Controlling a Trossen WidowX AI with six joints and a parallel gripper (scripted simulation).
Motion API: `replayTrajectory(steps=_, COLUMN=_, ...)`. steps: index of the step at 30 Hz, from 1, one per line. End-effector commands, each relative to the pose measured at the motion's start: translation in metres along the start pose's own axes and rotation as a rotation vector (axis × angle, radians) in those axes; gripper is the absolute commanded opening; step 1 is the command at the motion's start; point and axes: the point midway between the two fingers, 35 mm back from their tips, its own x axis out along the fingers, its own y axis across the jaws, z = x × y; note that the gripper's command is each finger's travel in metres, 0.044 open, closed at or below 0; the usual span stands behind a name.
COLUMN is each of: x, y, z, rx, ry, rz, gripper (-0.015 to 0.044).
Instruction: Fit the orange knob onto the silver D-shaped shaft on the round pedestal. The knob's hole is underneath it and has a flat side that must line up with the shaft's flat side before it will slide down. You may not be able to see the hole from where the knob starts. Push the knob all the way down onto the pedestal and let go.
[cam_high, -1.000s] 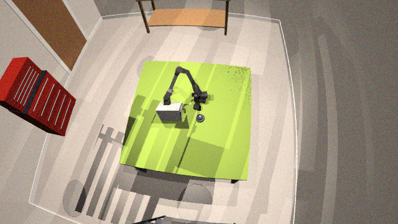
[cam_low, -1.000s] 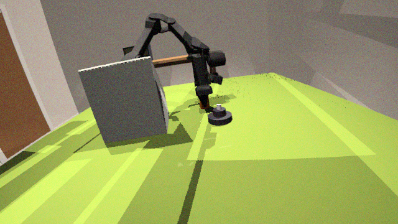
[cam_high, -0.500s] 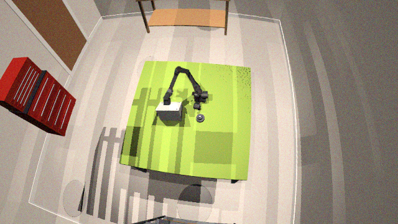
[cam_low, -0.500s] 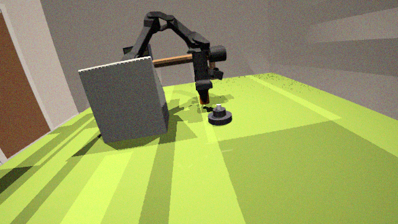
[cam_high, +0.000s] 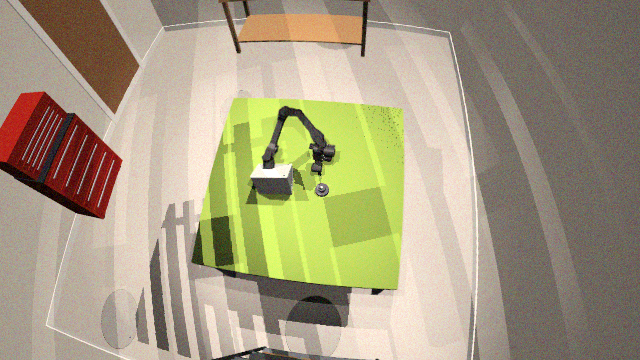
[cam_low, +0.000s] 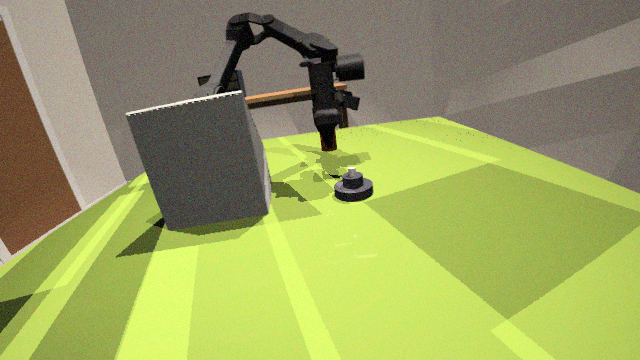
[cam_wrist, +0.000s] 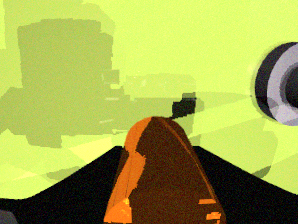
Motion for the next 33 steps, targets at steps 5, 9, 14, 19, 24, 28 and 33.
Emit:
replayTrajectory(steps=5, x=-0.028, y=-0.002, z=0.003, rx=-0.005, ry=-0.012, rz=-0.006, gripper=0.0000)
replayTrajectory(steps=9, x=-0.040, y=-0.002, z=0.003, rx=-0.005, ry=-0.011, rz=-0.004, gripper=0.0000)
replayTrajectory(steps=14, x=-0.056, y=-0.002, z=0.002, rx=-0.006, ry=-0.011, rz=-0.002, gripper=0.0000)
replayTrajectory(steps=19, x=-0.070, y=-0.002, z=0.001, rx=-0.006, ry=-0.011, rz=0.001, gripper=0.0000)
replayTrajectory(steps=24, x=-0.074, y=-0.004, z=0.001, rx=-0.006, ry=-0.010, rz=0.002, gripper=0.0000)
replayTrajectory(steps=28, x=-0.071, y=-0.014, z=0.006, rx=-0.006, ry=-0.011, rz=0.001, gripper=0.0000)
replayTrajectory(steps=33, x=-0.066, y=-0.028, z=0.012, rx=-0.006, ry=-0.012, rz=0.000, gripper=0.0000)
